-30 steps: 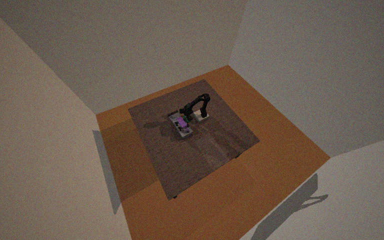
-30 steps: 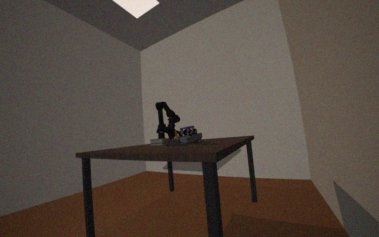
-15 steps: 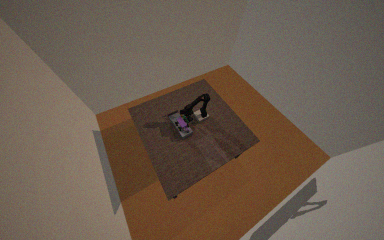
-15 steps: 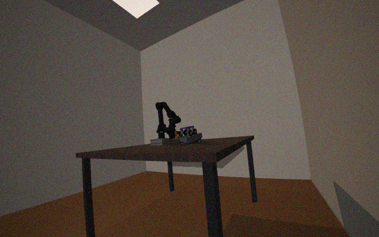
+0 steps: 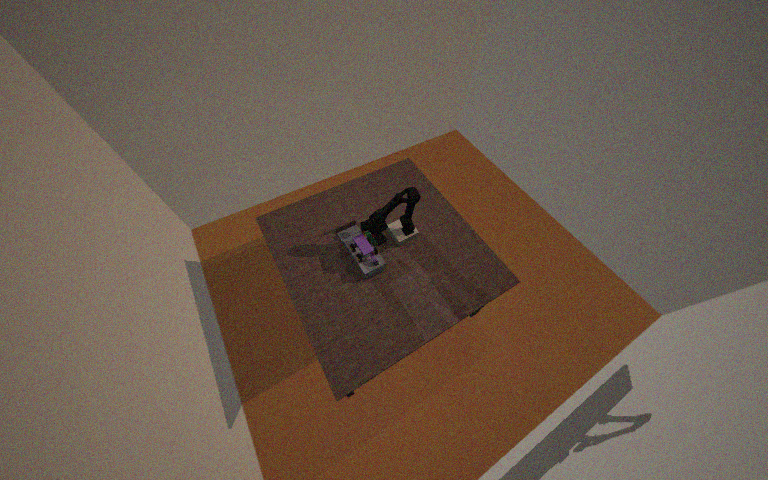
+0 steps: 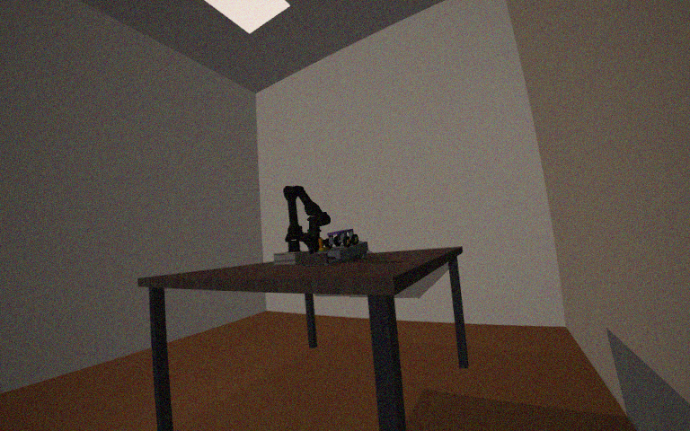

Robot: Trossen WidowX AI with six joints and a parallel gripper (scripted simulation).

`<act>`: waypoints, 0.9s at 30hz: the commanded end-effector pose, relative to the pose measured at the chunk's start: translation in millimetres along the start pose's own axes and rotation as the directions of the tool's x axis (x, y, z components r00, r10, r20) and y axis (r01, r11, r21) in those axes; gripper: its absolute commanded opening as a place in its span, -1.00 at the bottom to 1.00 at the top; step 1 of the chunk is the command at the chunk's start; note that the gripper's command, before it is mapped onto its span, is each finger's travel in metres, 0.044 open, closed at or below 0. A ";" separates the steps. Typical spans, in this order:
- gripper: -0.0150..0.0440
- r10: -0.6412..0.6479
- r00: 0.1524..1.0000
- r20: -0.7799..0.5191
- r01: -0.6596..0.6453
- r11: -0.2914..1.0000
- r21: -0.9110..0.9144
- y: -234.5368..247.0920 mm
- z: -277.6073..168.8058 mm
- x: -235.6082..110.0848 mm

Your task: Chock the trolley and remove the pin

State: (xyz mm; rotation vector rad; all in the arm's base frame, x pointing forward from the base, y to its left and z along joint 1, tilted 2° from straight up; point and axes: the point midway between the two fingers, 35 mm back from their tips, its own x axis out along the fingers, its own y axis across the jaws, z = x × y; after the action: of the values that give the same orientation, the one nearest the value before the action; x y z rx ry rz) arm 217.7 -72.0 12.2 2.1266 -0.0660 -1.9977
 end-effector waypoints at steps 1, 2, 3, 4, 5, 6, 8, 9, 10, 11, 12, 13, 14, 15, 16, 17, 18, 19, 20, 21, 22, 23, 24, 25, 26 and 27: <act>0.15 0.005 1.000 0.003 -0.005 1.000 0.004 -1.8 1.1 2.1; 0.15 0.005 1.000 0.003 -0.005 1.000 0.004 -2.2 1.2 2.5; 0.15 0.005 1.000 0.003 -0.005 1.000 0.004 -2.7 1.4 2.9; 0.15 0.005 1.000 0.003 -0.005 1.000 0.004 -3.1 1.5 3.3; 0.15 0.005 1.000 0.003 -0.005 1.000 0.004 -3.5 1.7 3.7; 0.15 0.005 1.000 0.003 -0.005 1.000 0.004 -3.9 1.9 4.1; 0.15 0.005 1.000 0.003 -0.005 1.000 0.004 -4.5 2.3 4.8; 0.15 0.005 1.000 0.003 -0.005 1.000 0.004 -4.5 2.3 4.9; 0.15 0.005 1.000 0.003 -0.005 1.000 0.004 -4.5 2.3 4.9; 0.15 0.005 1.000 0.003 -0.005 1.000 0.004 -4.5 2.3 4.9; 0.15 0.005 1.000 0.003 -0.005 1.000 0.004 -4.5 2.3 4.9; 0.15 0.005 1.000 0.003 -0.005 1.000 0.004 -4.5 2.3 4.9; 0.15 0.005 1.000 0.003 -0.005 1.000 0.004 -4.5 2.3 4.9; 0.15 0.005 1.000 0.003 -0.005 1.000 0.004 -4.5 2.3 4.9; 0.15 0.005 1.000 0.003 -0.005 1.000 0.004 -4.5 2.3 4.9; 0.24 0.000 1.000 0.002 0.000 1.000 -0.001 -5.0 2.1 4.5; 0.33 0.000 1.000 0.002 0.000 1.000 -0.001 -5.0 2.1 4.5; 0.42 0.000 1.000 0.002 0.000 1.000 -0.001 -5.0 2.1 4.5; 0.51 0.000 1.000 0.002 0.000 1.000 -0.001 -5.0 2.1 4.5; 0.60 0.000 1.000 0.002 0.000 1.000 -0.001 -5.0 2.1 4.5; 0.66 0.000 1.000 0.002 0.000 1.000 -0.001 -5.0 2.1 4.5; 0.66 0.000 1.000 0.002 0.000 1.000 -0.001 -5.0 2.1 4.5; 0.66 0.000 1.000 0.002 0.000 1.000 -0.001 -5.0 2.1 4.5; 0.66 0.000 1.000 0.002 0.000 1.000 -0.001 -5.0 2.1 4.5; 0.66 0.000 1.000 0.002 0.000 1.000 -0.001 -5.0 2.1 4.5; 0.66 0.000 1.000 0.002 0.000 1.000 -0.001 -5.0 2.1 4.5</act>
State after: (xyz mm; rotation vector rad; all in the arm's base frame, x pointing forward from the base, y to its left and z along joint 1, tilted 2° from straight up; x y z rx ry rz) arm 215.3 -68.1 6.7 2.1242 -0.0651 -1.9996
